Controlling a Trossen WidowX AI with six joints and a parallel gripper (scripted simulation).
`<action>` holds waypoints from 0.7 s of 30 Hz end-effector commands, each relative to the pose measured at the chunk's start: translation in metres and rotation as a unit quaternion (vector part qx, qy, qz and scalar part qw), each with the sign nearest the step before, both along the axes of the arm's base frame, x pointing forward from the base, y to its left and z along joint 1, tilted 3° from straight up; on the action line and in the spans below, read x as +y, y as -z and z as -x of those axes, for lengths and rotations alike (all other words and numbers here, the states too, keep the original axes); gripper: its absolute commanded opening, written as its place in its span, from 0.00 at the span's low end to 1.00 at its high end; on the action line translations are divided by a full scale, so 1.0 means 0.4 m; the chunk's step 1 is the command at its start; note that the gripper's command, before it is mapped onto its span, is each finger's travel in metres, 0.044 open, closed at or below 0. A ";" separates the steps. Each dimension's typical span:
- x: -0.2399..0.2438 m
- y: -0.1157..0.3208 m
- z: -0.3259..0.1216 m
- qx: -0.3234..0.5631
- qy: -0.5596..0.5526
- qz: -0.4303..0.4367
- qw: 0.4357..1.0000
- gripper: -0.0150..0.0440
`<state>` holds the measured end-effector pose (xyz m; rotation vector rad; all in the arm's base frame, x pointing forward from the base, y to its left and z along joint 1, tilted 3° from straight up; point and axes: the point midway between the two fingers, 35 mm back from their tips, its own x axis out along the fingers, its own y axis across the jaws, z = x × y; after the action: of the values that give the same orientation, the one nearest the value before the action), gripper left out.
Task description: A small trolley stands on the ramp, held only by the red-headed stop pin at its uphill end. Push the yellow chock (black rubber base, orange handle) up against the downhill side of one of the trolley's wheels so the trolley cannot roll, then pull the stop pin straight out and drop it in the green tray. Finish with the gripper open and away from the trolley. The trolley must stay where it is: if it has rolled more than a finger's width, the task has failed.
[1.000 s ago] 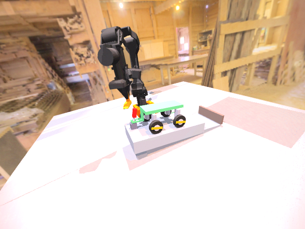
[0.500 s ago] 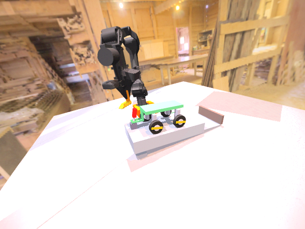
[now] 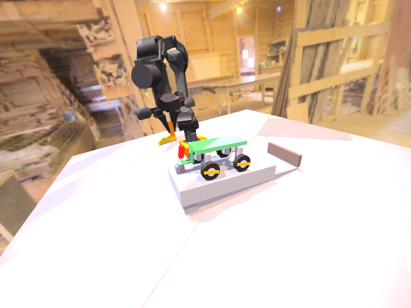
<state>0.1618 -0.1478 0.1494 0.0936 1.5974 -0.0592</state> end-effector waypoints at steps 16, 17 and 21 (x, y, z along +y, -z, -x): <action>0.074 0.006 -0.037 0.001 0.044 0.002 0.999 0.25; 0.081 0.007 -0.040 0.001 0.044 0.002 0.999 0.25; 0.111 0.010 -0.056 0.000 0.044 0.001 0.999 0.25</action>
<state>0.1803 -0.1133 0.1457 0.1565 1.6014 -0.1286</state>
